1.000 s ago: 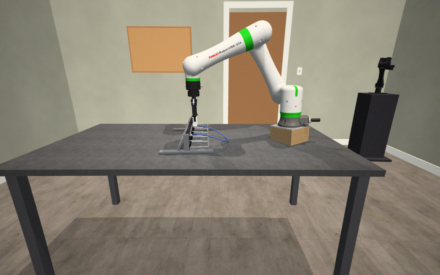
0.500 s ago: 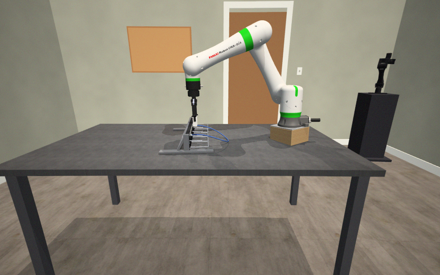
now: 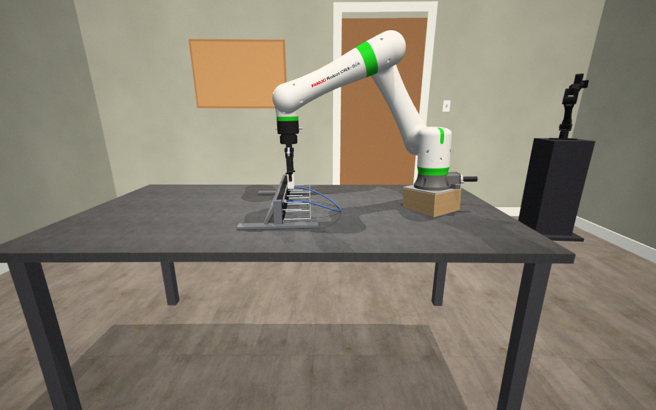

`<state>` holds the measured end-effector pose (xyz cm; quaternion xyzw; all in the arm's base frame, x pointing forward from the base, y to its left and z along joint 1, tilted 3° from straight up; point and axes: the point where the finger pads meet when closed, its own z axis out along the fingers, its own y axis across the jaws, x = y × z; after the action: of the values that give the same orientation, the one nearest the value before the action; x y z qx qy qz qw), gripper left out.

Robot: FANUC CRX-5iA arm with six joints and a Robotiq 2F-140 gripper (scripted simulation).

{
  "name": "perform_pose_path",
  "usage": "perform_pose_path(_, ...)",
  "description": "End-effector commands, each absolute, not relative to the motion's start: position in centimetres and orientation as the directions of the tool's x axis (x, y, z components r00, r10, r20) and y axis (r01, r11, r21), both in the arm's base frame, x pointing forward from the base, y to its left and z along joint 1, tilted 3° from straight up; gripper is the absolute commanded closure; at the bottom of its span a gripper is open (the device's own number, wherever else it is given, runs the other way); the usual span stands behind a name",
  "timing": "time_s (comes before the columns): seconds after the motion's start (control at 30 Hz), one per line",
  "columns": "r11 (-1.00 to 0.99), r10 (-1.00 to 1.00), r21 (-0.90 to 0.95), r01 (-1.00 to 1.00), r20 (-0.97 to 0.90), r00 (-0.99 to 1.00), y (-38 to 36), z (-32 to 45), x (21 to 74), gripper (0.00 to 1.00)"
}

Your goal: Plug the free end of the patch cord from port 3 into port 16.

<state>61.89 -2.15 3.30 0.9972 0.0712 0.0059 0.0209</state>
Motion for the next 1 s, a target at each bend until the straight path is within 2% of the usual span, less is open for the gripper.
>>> perform_pose_path(0.0,-0.989,0.142,0.043,0.142,0.009,0.990,-2.1,3.3,61.9,0.78)
perform_pose_path(0.97,-0.989,0.142,0.043,0.142,0.009,0.990,-2.1,5.0,61.9,0.78)
